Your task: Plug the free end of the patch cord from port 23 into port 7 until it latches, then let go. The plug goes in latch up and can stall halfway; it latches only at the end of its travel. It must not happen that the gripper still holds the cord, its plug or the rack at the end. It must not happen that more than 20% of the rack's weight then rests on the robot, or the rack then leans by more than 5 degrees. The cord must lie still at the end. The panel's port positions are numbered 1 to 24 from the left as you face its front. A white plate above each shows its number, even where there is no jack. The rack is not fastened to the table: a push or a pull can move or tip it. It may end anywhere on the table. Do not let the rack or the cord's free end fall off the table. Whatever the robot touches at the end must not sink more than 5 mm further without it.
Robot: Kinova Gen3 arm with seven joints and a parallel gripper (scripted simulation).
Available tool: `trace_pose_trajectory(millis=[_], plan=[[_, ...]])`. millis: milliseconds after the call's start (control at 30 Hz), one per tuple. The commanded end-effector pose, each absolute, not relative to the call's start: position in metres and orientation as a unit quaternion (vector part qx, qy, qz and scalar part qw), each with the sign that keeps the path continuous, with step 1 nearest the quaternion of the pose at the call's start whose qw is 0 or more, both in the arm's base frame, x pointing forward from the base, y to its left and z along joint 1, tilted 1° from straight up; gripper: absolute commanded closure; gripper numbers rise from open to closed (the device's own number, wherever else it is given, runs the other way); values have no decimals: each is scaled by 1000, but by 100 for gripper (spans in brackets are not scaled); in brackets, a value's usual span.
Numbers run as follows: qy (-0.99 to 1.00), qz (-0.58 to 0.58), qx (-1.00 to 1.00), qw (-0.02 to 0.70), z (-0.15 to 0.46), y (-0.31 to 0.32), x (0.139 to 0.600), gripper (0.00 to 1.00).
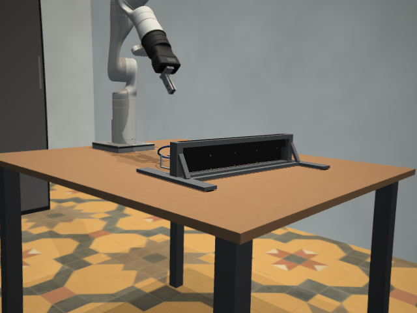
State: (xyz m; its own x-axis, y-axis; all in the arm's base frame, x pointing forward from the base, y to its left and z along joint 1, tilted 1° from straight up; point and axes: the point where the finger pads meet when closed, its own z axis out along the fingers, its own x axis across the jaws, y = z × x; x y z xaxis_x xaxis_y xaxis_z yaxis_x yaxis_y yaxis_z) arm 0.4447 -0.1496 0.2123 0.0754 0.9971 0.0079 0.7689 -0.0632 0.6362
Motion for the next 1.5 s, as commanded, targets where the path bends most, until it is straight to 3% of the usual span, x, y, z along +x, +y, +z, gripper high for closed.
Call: trace_pose_trajectory(millis=[0, 1467], plan=[[640, 230, 689, 249, 212, -153, 448, 100], [639, 231, 691, 248, 164, -155, 486, 100]])
